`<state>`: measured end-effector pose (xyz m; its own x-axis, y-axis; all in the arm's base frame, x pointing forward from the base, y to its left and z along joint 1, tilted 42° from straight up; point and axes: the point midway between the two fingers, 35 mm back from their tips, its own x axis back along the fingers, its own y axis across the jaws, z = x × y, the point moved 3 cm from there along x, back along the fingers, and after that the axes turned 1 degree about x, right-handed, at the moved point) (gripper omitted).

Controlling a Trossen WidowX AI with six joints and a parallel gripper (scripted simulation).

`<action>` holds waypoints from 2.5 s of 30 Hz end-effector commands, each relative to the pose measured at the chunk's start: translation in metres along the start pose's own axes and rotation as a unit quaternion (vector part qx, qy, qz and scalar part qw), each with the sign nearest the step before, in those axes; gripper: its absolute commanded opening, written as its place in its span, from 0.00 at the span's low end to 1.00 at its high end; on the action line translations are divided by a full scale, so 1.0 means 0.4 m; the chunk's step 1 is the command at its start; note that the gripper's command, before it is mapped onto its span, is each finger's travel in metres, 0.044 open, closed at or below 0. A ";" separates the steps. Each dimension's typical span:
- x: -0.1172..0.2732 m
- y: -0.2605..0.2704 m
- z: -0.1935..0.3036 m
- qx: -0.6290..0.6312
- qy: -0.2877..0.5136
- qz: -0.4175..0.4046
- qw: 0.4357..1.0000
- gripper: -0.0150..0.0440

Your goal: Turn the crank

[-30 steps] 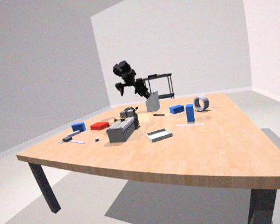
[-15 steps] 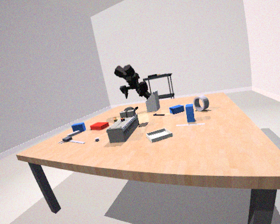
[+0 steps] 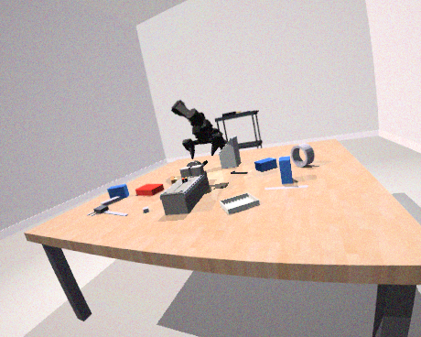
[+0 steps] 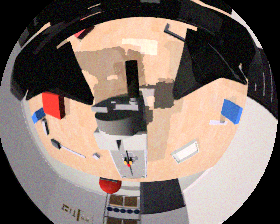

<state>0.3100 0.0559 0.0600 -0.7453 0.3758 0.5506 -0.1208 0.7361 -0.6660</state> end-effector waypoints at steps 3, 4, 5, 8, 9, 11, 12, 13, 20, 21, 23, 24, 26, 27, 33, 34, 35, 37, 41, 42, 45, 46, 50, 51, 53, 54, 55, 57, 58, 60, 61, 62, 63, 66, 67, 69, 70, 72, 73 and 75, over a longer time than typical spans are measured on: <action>-0.018 0.002 0.016 0.003 0.001 -0.002 1.000 1.00; -0.022 0.002 0.019 0.003 0.001 -0.002 1.000 1.00; -0.025 0.003 0.022 0.003 0.001 -0.002 1.000 1.00; -0.034 0.003 0.030 0.003 0.001 -0.002 1.000 1.00; -0.037 0.003 0.033 0.003 0.001 -0.002 1.000 1.00; -0.043 0.003 0.038 0.003 0.001 -0.002 1.000 1.00; -0.046 0.003 0.041 0.003 0.001 -0.002 1.000 1.00; -0.049 0.003 0.044 0.003 0.001 -0.002 1.000 1.00; -0.068 0.003 0.065 0.003 0.001 -0.002 1.000 1.00; -0.070 0.003 0.068 0.003 0.001 -0.002 1.000 1.00; -0.075 0.003 0.074 0.003 0.001 -0.002 1.000 1.00; -0.078 0.003 0.077 0.003 0.001 -0.002 1.000 1.00; -0.083 0.002 0.083 0.004 0.001 -0.001 1.000 1.00; -0.085 0.002 0.086 0.004 0.000 -0.001 1.000 1.00; -0.097 0.001 0.103 0.004 0.000 -0.001 1.000 1.00; -0.097 0.001 0.103 0.004 0.000 -0.001 1.000 1.00; -0.097 0.001 0.103 0.004 0.000 -0.001 1.000 0.96; -0.097 0.001 0.103 0.004 0.000 -0.001 1.000 0.87; -0.097 0.001 0.103 0.004 0.000 -0.001 1.000 0.69; -0.097 0.001 0.103 0.004 0.000 -0.001 1.000 0.64; -0.097 0.001 0.103 0.004 0.000 -0.001 1.000 0.51; -0.097 0.001 0.103 0.004 0.000 -0.001 1.000 0.47; -0.097 0.001 0.103 0.004 0.000 -0.001 1.000 0.29; -0.097 0.001 0.103 0.004 0.000 -0.001 1.000 0.25; -0.097 0.001 0.103 0.004 0.000 -0.001 1.000 0.25; -0.097 0.001 0.103 0.004 0.000 -0.001 1.000 0.25; -0.097 0.001 0.103 0.004 0.000 -0.001 1.000 0.25; -0.097 0.001 0.104 0.004 0.000 -0.001 1.000 0.25; -0.097 0.001 0.104 0.004 0.000 -0.001 1.000 0.25; -0.095 0.000 0.102 0.004 0.000 -0.001 1.000 0.25; -0.093 -0.001 0.100 0.004 0.000 -0.001 1.000 0.25; -0.091 -0.002 0.098 0.004 0.000 -0.001 1.000 0.25; -0.089 -0.003 0.097 0.004 0.000 -0.001 1.000 0.25; -0.082 -0.006 0.090 0.004 0.000 -0.001 1.000 0.25; -0.078 -0.008 0.086 0.004 0.000 -0.001 1.000 0.25; -0.073 -0.013 0.081 0.004 0.000 -0.001 1.000 0.25; -0.071 -0.015 0.079 0.004 0.000 -0.001 1.000 0.25; -0.068 -0.021 0.075 0.004 0.000 -0.001 1.000 0.25; -0.066 -0.024 0.073 0.004 0.000 -0.001 1.000 0.25; -0.062 -0.031 0.070 0.004 0.000 -0.001 1.000 0.25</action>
<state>0.3118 0.0210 0.0332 -0.7400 0.3722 0.5603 -0.1365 0.7325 -0.6669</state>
